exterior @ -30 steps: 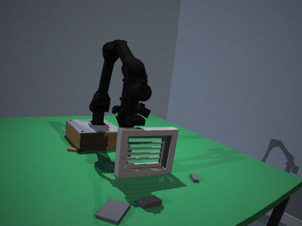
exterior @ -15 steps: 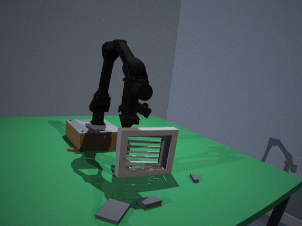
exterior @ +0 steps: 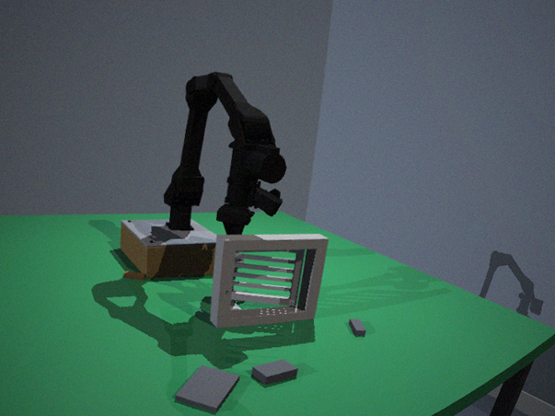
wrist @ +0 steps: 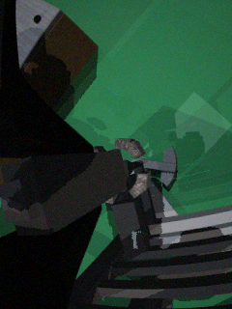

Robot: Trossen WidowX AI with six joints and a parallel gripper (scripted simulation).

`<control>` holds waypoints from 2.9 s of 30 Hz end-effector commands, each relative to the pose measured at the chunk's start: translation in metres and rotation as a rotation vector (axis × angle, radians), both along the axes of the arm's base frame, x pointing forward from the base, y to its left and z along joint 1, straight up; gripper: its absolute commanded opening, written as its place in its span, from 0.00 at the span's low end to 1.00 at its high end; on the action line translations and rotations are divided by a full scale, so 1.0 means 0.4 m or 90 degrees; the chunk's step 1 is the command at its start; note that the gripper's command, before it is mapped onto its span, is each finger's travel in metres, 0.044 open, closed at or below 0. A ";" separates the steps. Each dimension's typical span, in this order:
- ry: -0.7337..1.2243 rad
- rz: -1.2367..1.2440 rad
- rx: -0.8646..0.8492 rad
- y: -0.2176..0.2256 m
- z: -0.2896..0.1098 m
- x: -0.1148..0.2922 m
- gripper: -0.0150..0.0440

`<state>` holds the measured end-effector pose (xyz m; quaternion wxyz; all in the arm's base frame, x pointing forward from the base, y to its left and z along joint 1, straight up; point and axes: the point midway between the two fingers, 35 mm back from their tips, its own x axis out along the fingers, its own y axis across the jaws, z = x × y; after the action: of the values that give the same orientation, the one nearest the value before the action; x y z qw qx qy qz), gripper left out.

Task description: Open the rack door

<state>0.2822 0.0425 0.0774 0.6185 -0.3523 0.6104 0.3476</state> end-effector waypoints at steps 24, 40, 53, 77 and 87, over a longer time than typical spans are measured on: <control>-0.005 -0.257 0.008 0.110 -0.003 -0.074 0.28; -0.003 -0.396 0.012 0.186 -0.003 -0.101 0.28; -0.001 -0.510 0.015 0.251 -0.002 -0.110 0.28; 0.002 -0.738 0.022 0.382 0.001 -0.094 0.28; 0.002 -0.752 0.022 0.391 0.001 -0.092 0.28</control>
<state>0.2456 0.1994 0.0778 0.7134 0.0538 0.6976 -0.0380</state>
